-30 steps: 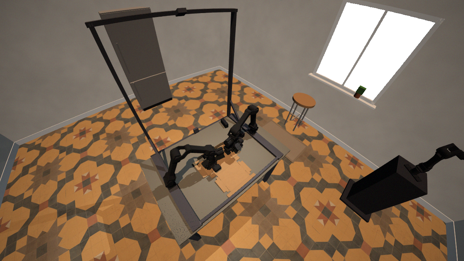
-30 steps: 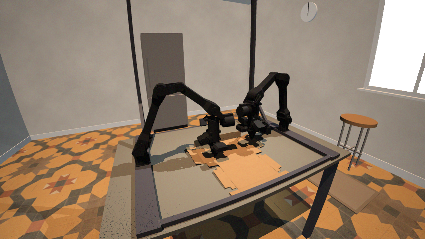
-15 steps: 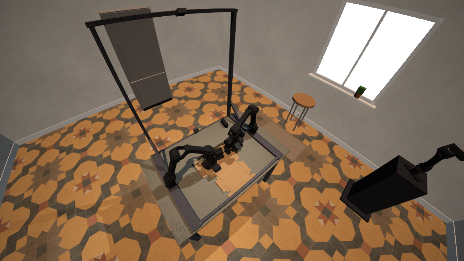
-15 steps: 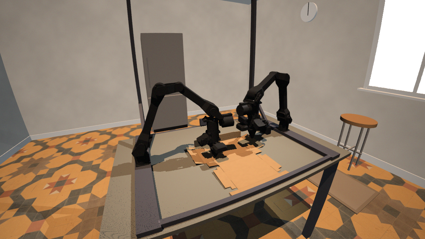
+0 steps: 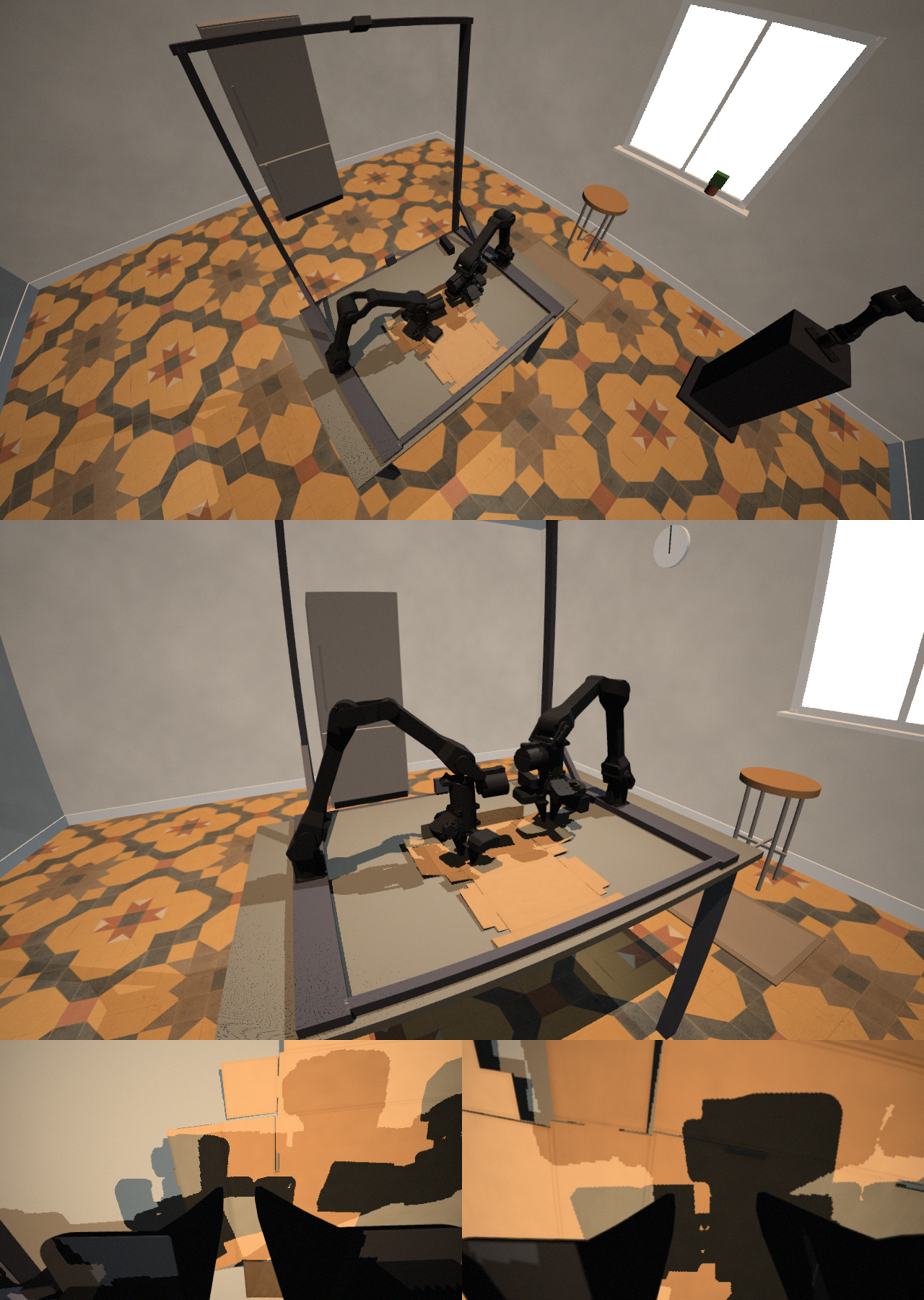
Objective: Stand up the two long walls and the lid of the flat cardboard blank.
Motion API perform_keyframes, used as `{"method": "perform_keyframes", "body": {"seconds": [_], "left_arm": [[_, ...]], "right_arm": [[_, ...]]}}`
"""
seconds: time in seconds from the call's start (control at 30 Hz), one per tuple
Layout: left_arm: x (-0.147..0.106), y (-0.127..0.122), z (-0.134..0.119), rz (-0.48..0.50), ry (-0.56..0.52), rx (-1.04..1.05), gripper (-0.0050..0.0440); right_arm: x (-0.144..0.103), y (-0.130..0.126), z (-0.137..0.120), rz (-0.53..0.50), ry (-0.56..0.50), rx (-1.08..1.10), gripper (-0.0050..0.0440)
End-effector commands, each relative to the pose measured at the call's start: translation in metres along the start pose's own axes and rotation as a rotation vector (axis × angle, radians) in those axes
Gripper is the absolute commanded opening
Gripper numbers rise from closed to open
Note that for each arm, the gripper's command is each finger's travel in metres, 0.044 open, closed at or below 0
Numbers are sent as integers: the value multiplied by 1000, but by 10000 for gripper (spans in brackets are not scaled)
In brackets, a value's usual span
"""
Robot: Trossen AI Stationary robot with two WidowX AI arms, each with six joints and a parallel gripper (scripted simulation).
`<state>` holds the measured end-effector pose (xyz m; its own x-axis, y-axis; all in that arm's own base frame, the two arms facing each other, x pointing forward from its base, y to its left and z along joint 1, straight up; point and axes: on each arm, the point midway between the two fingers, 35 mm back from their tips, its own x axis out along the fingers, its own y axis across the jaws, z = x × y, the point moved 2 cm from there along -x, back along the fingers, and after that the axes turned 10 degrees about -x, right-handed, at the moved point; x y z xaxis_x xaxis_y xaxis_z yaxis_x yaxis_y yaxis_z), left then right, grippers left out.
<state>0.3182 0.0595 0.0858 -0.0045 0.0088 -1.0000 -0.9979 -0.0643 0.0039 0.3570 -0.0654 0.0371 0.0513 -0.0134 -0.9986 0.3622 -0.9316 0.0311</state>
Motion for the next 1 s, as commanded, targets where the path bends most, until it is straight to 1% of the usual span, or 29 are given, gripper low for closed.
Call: {"method": "perform_keyframes", "body": {"seconds": [0.0,0.03,0.13,0.17,0.43,0.5,0.6,0.97], "left_arm": [[-5,-6,6,-21,-3,118,190],[-5,-7,7,-21,-3,135,214],[-5,-8,9,-21,-4,191,286],[-5,-8,10,-21,-4,210,302],[-4,-12,16,-21,-5,360,302],[-4,-12,16,-21,-5,360,302],[-3,-14,21,-23,-4,437,302],[-3,-20,31,-23,-8,663,302]], "right_arm": [[-9,5,3,-2,6,-200,290],[-10,5,3,-2,5,-240,301],[-11,7,5,-2,4,-352,301],[-12,8,6,-2,4,-390,301],[-16,14,10,-3,0,-691,301],[-16,14,10,-3,0,-691,301],[-19,18,14,0,3,-843,301],[-26,24,23,-6,-1,-1256,301]]}}
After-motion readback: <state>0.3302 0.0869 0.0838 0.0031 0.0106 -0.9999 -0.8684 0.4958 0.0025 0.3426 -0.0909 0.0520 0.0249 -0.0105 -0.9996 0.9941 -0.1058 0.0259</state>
